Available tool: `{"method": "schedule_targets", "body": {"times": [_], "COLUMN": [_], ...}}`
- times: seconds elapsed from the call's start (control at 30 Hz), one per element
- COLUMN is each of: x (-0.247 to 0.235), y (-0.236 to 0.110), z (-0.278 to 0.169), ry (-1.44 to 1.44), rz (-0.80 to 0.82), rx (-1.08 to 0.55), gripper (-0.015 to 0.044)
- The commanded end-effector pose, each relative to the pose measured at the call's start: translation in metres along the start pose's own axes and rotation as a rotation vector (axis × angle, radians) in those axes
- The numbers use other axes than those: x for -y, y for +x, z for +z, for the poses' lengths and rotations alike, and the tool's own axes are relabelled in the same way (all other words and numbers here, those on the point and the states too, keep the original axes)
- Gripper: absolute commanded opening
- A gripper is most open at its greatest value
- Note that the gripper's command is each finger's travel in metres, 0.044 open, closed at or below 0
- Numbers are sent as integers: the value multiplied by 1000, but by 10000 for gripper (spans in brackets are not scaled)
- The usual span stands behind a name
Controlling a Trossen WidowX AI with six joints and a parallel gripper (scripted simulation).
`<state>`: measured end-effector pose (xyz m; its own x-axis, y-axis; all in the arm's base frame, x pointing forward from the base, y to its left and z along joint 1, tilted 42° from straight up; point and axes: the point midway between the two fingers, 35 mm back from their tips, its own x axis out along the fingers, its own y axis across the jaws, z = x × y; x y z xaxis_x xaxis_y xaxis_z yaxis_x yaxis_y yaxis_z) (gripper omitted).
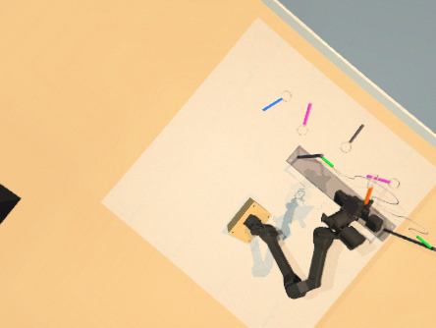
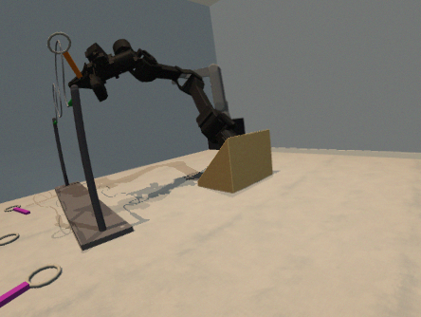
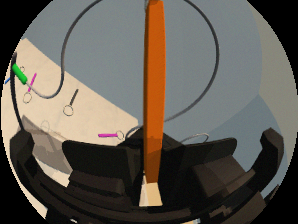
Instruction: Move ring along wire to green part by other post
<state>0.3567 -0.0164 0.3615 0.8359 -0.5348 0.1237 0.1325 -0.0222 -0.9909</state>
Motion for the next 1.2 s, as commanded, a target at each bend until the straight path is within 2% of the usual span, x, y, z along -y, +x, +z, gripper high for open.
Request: {"method": "schedule_targets", "body": {"times": [0.0, 1.17], "x": [2, 17], "y": [0, 0], "z": [1, 4], "ry": [-51, -431], "rz": [-29, -240], "rx": [10, 58], "gripper": [-150, -150]}}
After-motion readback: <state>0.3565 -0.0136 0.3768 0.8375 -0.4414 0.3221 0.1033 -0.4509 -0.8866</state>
